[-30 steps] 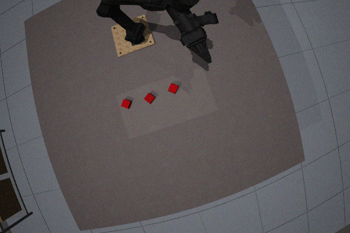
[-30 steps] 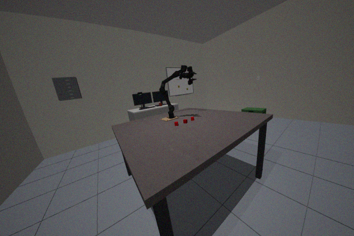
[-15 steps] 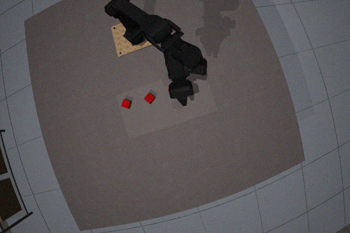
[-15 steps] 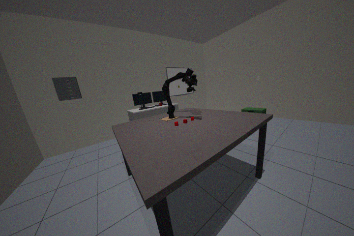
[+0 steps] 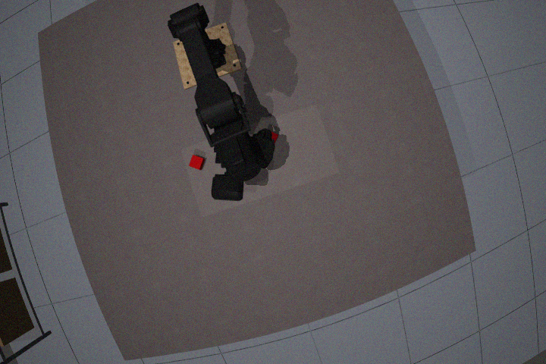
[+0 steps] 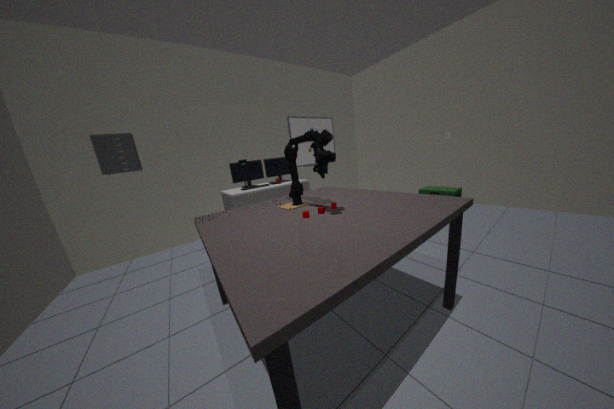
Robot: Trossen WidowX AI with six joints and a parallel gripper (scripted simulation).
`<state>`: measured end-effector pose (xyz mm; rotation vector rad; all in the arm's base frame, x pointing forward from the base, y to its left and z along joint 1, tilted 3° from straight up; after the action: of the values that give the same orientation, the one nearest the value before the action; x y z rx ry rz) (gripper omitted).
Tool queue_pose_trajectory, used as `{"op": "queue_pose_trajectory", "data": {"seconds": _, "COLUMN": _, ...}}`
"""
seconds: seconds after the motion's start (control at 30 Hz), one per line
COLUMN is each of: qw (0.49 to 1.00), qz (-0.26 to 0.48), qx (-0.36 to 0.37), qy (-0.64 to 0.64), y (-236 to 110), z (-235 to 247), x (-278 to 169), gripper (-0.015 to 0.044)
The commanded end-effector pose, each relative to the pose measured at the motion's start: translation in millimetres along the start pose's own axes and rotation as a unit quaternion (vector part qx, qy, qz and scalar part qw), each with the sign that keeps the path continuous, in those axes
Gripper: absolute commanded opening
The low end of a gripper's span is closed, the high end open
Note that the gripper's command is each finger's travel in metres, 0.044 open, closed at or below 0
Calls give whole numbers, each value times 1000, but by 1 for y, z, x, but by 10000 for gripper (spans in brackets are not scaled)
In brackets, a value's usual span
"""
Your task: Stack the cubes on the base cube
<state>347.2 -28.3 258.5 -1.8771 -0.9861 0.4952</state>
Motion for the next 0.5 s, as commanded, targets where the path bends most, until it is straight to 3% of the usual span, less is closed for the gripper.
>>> {"op": "queue_pose_trajectory", "data": {"seconds": 0.0, "qw": 997, "qz": 33, "qx": 58, "qy": 24, "y": 26, "z": 2, "x": -31, "gripper": 265}}
{"op": "queue_pose_trajectory", "data": {"seconds": 0.47, "qw": 959, "qz": 87, "qx": 229, "qy": 143, "y": 74, "z": 21, "x": -131, "gripper": 265}}
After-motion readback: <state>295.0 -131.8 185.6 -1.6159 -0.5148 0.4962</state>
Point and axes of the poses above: the point midway between the two fingers, 35 mm back from their tips, its own y axis out along the fingers, its own z axis across the jaws, x = y × z, the point moved 2 cm from there along -y, back along the fingers, and after that the axes turned 14 degrees about y, right-handed, at the moved point
